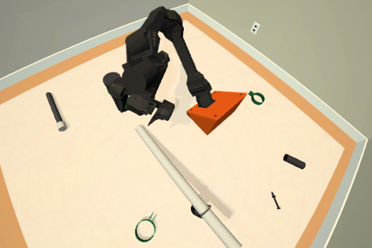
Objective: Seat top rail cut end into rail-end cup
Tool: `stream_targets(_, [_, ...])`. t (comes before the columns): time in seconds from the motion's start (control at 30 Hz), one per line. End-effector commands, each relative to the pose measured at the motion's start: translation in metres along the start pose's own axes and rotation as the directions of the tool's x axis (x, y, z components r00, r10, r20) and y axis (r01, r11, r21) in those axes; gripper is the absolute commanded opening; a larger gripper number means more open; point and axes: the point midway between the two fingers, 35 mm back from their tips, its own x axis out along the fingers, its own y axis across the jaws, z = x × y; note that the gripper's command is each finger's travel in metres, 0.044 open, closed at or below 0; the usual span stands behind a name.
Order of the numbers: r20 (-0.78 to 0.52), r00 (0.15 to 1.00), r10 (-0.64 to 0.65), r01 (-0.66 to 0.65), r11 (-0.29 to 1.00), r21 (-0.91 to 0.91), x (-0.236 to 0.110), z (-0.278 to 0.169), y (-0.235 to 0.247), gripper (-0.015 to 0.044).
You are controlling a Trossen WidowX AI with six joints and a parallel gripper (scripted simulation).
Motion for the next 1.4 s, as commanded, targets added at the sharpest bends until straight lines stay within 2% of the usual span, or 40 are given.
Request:
stream_targets(0.0, [-0.016,0.999,-0.037,0.040,0.851,0.524,-0.031,0.030,0.039,0.0440])
stream_targets(0.67, [-0.016,0.999,-0.039,0.041,0.839,0.542,-0.032,0.030,0.040,0.0440])
stream_targets(0.73, [-0.030,0.999,-0.031,0.042,0.865,0.501,-0.028,0.030,0.041,0.0440])
stream_targets(0.87, [-0.105,0.994,0.013,0.014,0.968,0.250,-0.010,0.027,0.046,0.0440])
stream_targets(1.0, [-0.220,0.972,0.088,-0.116,0.986,-0.122,0.017,0.020,0.055,0.0440])
stream_targets(1.1, [-0.297,0.945,0.138,-0.249,0.892,-0.377,0.035,0.014,0.061,0.0440])
stream_targets(1.23, [-0.395,0.895,0.208,-0.430,0.639,-0.637,0.059,0.006,0.069,0.0440])
stream_targets(1.3, [-0.426,0.875,0.232,-0.481,0.531,-0.698,0.066,0.002,0.072,0.0440])
stream_targets(1.37, [-0.430,0.872,0.235,-0.486,0.516,-0.705,0.067,0.002,0.072,0.0440])
